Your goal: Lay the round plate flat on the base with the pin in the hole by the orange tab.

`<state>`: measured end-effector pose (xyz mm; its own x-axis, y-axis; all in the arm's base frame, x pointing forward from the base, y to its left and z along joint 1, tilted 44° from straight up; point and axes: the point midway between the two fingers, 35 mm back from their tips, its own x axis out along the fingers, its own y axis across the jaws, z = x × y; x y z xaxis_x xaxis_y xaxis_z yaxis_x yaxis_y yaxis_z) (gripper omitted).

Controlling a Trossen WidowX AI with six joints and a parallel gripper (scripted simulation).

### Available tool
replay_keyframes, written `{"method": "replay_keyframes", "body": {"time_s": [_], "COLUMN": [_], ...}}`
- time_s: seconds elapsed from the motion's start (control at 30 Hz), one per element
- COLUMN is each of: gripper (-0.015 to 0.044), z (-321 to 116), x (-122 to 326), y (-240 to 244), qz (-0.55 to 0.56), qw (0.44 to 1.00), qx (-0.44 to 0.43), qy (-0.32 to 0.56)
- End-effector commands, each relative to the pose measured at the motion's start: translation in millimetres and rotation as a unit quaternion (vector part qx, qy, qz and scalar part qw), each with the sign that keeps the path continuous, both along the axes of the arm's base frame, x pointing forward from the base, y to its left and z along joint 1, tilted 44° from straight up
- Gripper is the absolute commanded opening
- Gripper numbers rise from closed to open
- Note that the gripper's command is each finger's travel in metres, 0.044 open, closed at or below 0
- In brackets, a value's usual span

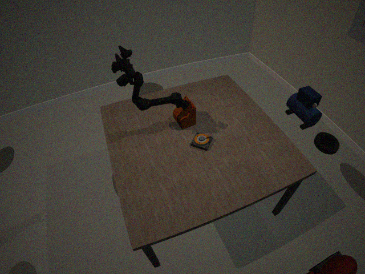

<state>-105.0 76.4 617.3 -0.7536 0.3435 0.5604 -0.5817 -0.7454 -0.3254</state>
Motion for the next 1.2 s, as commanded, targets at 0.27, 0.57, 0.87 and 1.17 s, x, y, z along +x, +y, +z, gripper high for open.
{"method": "replay_keyframes", "body": {"time_s": [0.27,0.57,0.87,1.17], "gripper": [0.0164,0.0,0.0,0.0], "z": [-10,-64,-163,-287], "x": [78,183,302,394], "y": [115,209,260,259], "qz": [-0.104,-0.245,-0.389,-0.502], "qw": [0.978,0.904,0.767,0.582], "qx": [-0.112,-0.228,-0.343,-0.448], "qy": [0.145,0.268,0.377,0.457]}}
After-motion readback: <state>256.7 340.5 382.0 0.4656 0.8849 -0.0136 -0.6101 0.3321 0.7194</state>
